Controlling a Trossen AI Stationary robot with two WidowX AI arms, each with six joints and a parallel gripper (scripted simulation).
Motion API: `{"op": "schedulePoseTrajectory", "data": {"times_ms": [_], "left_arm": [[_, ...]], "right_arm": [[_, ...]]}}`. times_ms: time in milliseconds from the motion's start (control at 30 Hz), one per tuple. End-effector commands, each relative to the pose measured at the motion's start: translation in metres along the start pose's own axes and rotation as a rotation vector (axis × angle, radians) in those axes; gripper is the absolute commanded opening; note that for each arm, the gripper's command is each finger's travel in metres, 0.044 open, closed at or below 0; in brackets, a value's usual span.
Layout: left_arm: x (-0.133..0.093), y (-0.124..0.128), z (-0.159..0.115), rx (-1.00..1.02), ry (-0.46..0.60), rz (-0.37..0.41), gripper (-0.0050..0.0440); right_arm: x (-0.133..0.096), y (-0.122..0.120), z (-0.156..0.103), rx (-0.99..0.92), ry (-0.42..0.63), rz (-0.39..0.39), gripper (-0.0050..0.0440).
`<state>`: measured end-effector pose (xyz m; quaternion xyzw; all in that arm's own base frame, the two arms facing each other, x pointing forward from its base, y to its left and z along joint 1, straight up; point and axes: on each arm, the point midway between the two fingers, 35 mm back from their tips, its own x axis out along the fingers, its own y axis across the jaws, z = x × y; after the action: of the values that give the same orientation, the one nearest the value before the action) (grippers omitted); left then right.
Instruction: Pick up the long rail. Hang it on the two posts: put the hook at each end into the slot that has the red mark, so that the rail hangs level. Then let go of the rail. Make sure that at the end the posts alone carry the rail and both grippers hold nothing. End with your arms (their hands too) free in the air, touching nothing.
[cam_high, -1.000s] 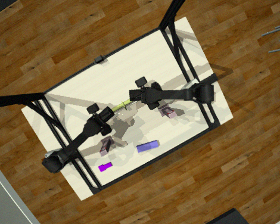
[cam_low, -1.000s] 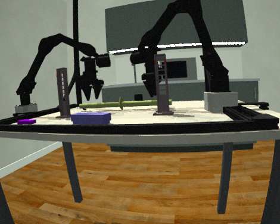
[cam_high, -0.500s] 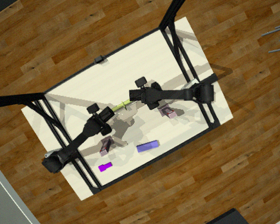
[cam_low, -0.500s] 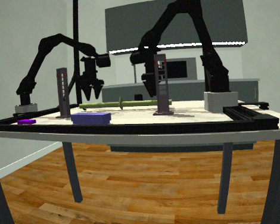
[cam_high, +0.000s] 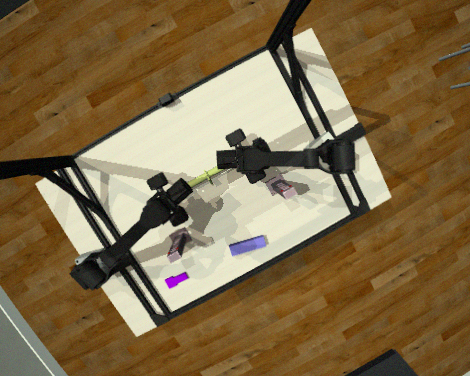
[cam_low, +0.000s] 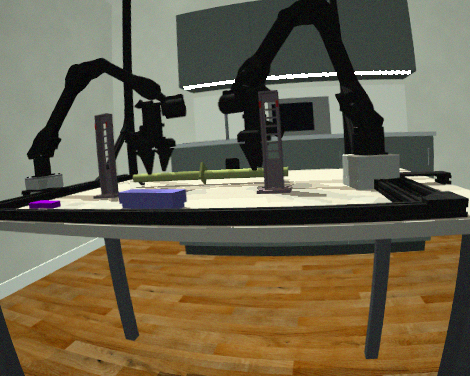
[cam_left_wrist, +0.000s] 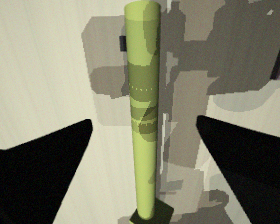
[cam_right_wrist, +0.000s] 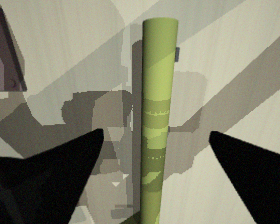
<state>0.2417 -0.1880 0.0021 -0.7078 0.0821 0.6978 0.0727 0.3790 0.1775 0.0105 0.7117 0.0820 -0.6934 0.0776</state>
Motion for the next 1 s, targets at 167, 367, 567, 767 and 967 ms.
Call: {"op": "schedulePoseTrajectory", "data": {"times_ms": [167,367,567,767,967], "left_arm": [[0.0166,-0.0015,0.004,0.0,-0.013,-0.006,0.044],[0.0176,-0.0015,0.0041,0.0,-0.013,-0.006,0.044],[0.0176,-0.0015,0.0041,0.0,-0.013,-0.006,0.0368],[0.0176,-0.0015,0.0041,0.0,-0.013,-0.006,0.0224],[0.0176,-0.0015,0.0041,0.0,-0.013,-0.006,0.0128]], "right_arm": [[0.0187,0.0006,0.0044,0.0,-0.016,0.003,0.044],[0.0197,0.0006,0.0045,0.0,-0.016,0.003,0.044],[0.0197,0.0006,0.0045,0.0,-0.016,0.003,0.0368],[0.0197,0.0006,0.0045,0.0,-0.016,0.003,0.0224],[0.0197,0.0006,0.0045,0.0,-0.016,0.003,0.0128]]}}
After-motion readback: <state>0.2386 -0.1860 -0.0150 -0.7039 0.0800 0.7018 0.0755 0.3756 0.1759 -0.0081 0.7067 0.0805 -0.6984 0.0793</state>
